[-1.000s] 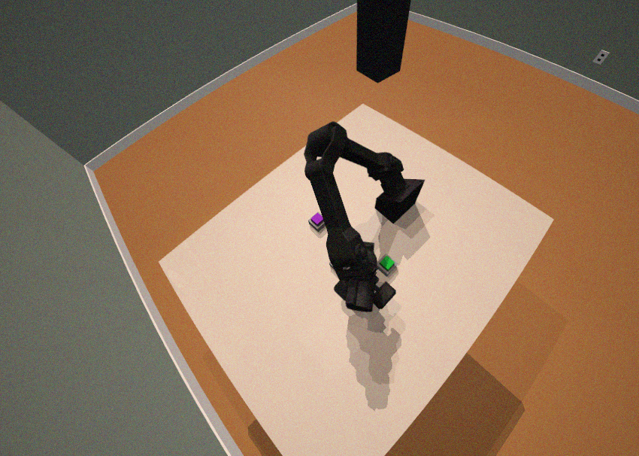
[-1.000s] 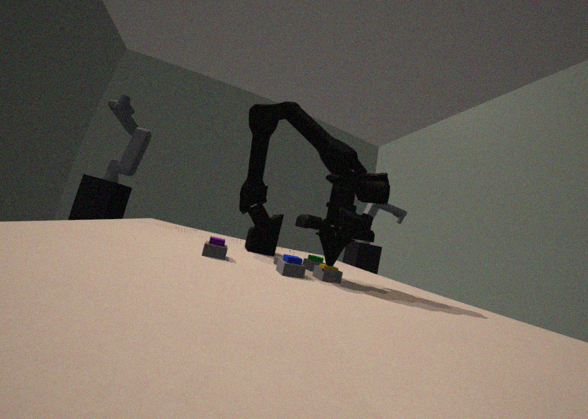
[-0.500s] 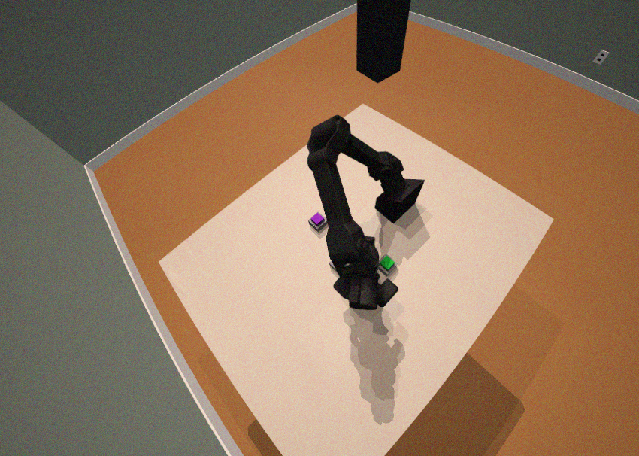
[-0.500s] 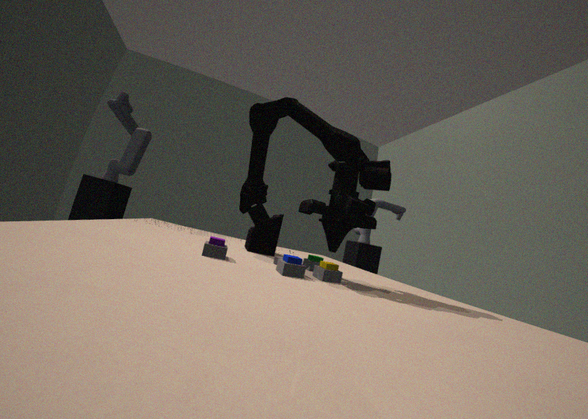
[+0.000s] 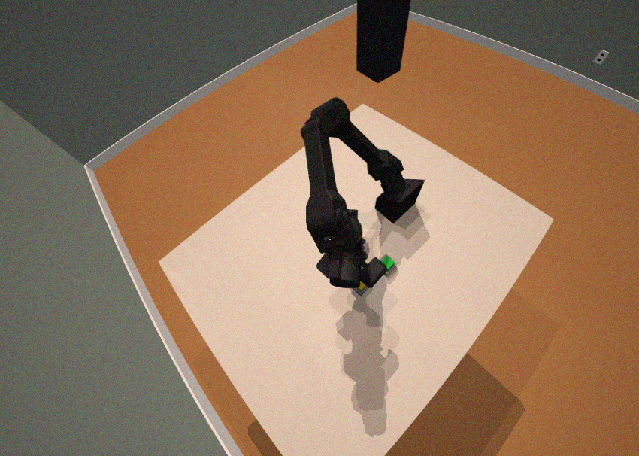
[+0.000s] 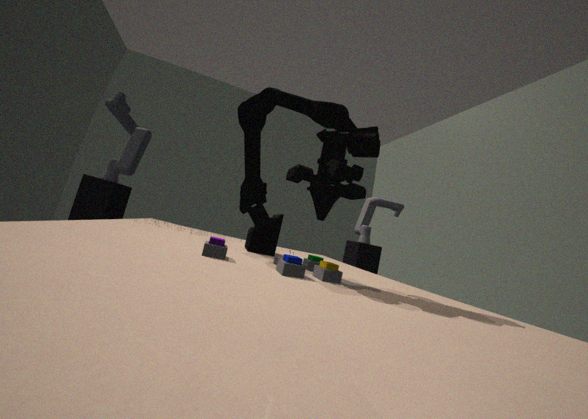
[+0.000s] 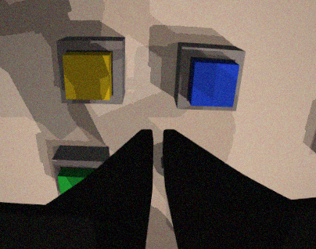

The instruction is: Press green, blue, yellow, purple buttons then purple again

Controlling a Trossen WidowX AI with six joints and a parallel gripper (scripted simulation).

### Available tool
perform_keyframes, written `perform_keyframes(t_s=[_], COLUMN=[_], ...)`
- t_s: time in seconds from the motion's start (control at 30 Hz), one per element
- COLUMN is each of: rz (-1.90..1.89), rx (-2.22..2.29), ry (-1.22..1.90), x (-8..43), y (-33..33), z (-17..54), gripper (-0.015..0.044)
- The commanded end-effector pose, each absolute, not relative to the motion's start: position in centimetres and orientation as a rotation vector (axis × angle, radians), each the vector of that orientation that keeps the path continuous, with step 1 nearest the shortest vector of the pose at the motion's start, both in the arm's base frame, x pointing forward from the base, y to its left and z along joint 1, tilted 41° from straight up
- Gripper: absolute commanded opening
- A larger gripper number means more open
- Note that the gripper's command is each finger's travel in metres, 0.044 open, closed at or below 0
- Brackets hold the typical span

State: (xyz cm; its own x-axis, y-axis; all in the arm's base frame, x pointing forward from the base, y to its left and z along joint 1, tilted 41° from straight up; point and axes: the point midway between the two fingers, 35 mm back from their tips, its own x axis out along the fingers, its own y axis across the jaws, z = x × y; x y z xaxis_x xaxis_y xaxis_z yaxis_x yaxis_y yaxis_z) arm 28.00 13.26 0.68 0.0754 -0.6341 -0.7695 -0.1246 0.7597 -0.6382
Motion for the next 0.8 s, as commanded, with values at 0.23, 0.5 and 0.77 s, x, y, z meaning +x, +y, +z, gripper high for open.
perform_keyframes(t_s=[0.23,0.5,0.77], rz=[-0.439,-0.458,-0.461], rx=[-0.648,-0.659,-0.661], ry=[1.457,1.456,1.454], x=[26.6,24.3,24.8], y=[0.8,-3.1,-7.1], z=[11.2,13.6,9.0], gripper=[0.002,0.002,0.002])
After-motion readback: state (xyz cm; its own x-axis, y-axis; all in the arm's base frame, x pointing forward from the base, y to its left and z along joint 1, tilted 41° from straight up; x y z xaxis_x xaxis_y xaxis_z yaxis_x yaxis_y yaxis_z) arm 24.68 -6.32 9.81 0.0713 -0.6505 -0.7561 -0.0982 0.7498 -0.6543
